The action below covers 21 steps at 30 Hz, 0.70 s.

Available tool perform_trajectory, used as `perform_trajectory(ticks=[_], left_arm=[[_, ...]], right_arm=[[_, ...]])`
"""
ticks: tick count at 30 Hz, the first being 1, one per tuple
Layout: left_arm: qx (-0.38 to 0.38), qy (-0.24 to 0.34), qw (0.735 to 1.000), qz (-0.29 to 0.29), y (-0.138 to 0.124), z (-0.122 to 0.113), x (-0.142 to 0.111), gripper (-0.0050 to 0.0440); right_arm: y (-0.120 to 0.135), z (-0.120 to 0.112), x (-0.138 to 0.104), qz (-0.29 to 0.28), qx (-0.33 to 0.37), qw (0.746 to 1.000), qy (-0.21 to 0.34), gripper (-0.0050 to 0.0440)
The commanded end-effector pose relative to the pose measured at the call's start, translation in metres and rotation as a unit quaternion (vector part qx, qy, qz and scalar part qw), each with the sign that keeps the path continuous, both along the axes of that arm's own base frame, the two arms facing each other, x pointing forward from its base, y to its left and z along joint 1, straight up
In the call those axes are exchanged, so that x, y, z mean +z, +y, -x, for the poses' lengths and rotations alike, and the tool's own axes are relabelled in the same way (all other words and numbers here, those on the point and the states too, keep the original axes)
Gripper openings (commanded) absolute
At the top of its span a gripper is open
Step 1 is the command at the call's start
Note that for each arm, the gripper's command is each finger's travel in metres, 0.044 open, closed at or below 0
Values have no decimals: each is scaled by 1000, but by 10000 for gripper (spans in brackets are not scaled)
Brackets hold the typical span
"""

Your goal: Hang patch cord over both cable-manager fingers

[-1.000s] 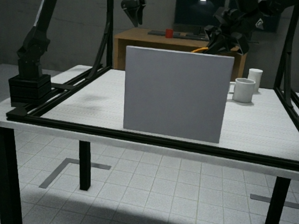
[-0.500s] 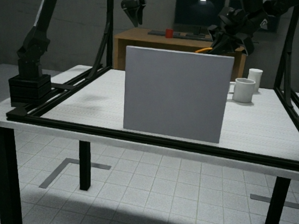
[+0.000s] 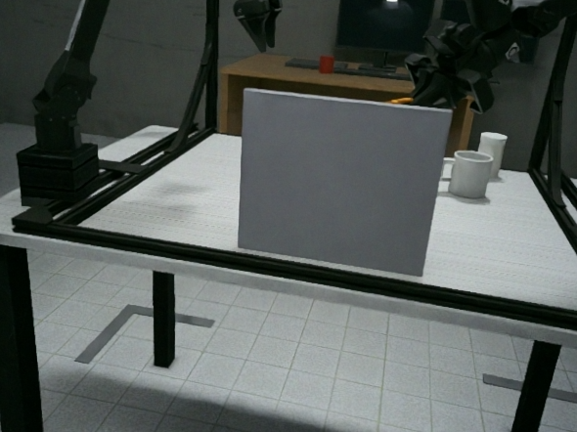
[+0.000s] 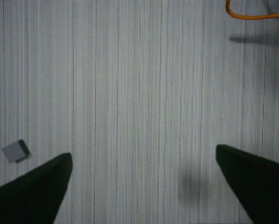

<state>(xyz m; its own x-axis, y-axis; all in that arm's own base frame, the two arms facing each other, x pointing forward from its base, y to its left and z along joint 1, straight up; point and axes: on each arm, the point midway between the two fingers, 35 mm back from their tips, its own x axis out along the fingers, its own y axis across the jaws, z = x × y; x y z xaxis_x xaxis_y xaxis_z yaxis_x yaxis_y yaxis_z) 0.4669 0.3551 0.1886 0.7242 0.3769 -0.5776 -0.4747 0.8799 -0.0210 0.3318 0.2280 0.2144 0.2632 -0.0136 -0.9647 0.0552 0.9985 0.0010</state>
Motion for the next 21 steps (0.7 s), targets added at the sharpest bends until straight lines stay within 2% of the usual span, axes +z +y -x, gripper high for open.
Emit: perform_trajectory(ticks=[1,21], left_arm=[[-4,-17,1000,-18,-1,5,23,25],[-13,-13,1000,-23,0,10,12,25]], right_arm=[[-2,2,9,-9,-1,1000,-9,440],[-2,2,9,-9,-1,1000,-9,440]])
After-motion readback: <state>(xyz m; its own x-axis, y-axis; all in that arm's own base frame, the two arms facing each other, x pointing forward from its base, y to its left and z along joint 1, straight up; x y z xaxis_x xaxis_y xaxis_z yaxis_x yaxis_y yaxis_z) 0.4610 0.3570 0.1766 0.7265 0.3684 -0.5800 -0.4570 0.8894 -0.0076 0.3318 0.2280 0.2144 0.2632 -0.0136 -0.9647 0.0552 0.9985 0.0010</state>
